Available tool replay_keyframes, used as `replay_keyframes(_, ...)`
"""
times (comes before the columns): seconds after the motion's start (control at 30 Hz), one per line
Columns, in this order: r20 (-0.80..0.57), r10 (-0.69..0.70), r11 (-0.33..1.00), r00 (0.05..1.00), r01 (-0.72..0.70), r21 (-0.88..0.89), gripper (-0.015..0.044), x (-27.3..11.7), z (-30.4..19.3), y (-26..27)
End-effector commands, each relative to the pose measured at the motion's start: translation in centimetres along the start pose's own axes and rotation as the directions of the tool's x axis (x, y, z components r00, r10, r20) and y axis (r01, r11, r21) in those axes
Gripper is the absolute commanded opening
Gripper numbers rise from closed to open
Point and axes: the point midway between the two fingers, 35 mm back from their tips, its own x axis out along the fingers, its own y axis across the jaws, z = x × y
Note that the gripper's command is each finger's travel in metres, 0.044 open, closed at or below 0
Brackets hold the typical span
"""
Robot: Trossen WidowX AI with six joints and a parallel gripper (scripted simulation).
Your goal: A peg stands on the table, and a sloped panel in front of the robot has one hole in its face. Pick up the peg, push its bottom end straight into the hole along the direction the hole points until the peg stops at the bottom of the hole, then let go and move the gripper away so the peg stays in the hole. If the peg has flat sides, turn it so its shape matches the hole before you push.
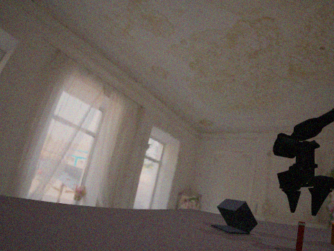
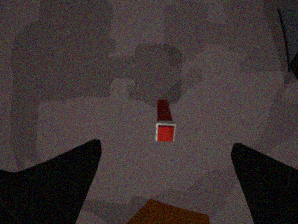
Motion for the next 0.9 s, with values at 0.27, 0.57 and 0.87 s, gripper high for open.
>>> replay_keyframes(0.27, -0.007, -0.004, 1.0, 1.0, 0.004, 0.006, 0.044, 2.0, 0.1, 0.1)
replay_keyframes(0.57, -0.007, -0.004, 1.0, 1.0, 0.004, 0.006, 0.044, 3.4, 0.1, 0.1)
replay_keyframes(0.87, -0.007, -0.004, 1.0, 1.0, 0.004, 0.006, 0.044, 4.9, 0.1, 0.1)
